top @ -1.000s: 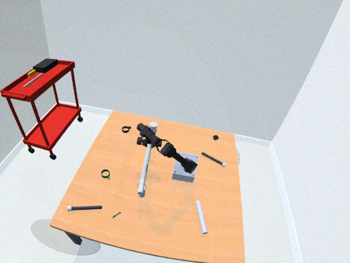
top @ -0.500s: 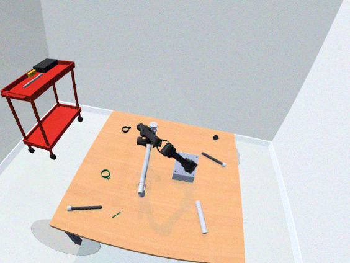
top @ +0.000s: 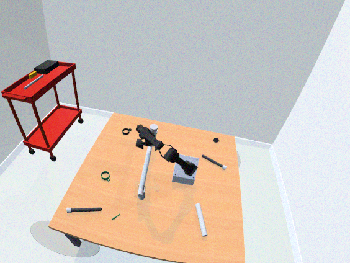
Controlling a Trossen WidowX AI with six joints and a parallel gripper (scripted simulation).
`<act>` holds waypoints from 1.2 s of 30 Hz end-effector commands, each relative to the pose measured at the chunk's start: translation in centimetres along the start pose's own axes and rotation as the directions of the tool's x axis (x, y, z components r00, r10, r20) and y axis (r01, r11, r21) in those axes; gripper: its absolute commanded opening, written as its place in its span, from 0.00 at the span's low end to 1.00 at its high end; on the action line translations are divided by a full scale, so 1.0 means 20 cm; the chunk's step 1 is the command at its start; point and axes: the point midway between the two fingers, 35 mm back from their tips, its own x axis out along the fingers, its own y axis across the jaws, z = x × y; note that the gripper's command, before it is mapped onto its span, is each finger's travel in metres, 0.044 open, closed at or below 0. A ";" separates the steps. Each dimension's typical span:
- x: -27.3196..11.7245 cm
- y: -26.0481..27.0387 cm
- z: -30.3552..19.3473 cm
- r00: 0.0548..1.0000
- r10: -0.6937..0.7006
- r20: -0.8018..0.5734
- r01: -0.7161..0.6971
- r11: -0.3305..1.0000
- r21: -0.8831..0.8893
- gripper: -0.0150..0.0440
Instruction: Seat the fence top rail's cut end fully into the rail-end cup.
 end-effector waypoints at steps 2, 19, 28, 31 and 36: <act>-0.07 0.00 0.00 1.000 0.000 0.001 0.000 1.000 0.000 1.00; -0.25 -0.02 -0.01 1.000 -0.001 0.000 0.001 1.000 0.000 1.00; -0.25 -0.02 -0.01 1.000 -0.001 0.000 0.001 1.000 0.000 1.00; -0.25 -0.02 -0.01 1.000 -0.001 0.000 0.001 1.000 0.000 1.00; -0.25 -0.02 -0.01 1.000 -0.001 0.000 0.001 1.000 0.000 1.00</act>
